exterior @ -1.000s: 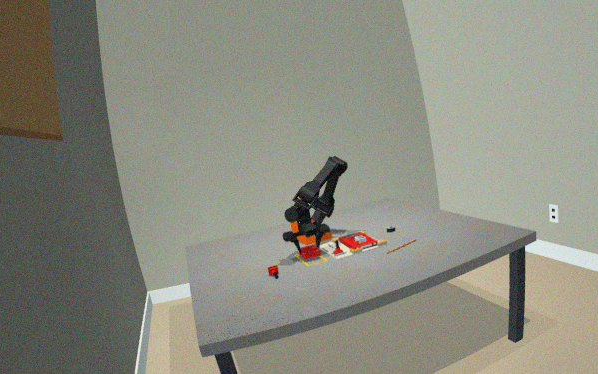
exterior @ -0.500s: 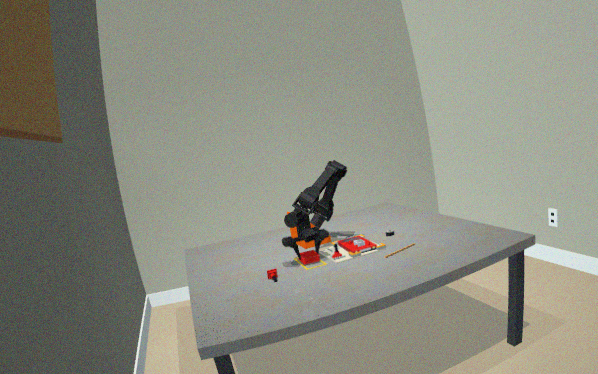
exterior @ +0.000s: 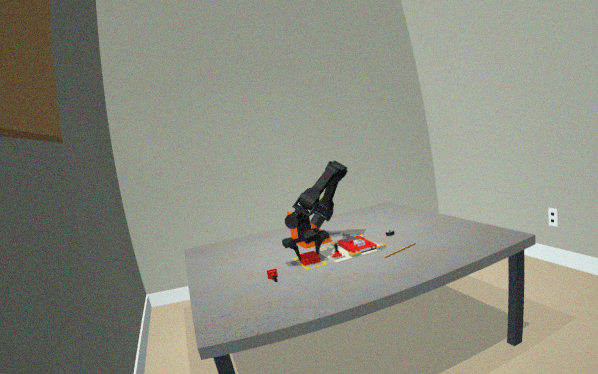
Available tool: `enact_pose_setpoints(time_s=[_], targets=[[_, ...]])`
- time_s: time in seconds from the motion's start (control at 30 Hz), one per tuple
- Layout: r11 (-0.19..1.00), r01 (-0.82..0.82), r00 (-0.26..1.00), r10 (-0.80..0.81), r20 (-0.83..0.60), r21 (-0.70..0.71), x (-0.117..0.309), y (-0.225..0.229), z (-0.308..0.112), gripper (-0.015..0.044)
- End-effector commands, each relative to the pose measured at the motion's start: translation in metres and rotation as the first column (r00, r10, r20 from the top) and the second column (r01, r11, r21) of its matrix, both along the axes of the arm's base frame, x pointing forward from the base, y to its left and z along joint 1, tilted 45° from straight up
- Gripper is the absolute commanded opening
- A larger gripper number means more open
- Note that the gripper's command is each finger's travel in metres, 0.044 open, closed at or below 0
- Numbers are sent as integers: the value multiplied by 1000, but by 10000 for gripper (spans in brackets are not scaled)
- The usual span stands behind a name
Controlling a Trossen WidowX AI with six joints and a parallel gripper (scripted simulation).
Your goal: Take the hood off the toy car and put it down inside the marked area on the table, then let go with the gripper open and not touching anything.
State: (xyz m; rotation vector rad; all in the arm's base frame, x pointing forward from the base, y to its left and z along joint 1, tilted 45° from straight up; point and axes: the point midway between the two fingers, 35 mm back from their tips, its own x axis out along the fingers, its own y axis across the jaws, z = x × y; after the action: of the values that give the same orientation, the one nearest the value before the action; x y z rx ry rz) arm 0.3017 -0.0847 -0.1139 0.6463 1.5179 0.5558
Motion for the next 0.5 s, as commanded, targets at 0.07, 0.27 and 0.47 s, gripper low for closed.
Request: enact_pose_setpoints(time_s=[0.07,0.27,0.47], targets=[[1000,0,1000,0,0,0,0,0,0,210],[1000,0,1000,0,0,0,0,0,0,367],[1000,1,1000,-1,0,0,2,-20,19,440]])
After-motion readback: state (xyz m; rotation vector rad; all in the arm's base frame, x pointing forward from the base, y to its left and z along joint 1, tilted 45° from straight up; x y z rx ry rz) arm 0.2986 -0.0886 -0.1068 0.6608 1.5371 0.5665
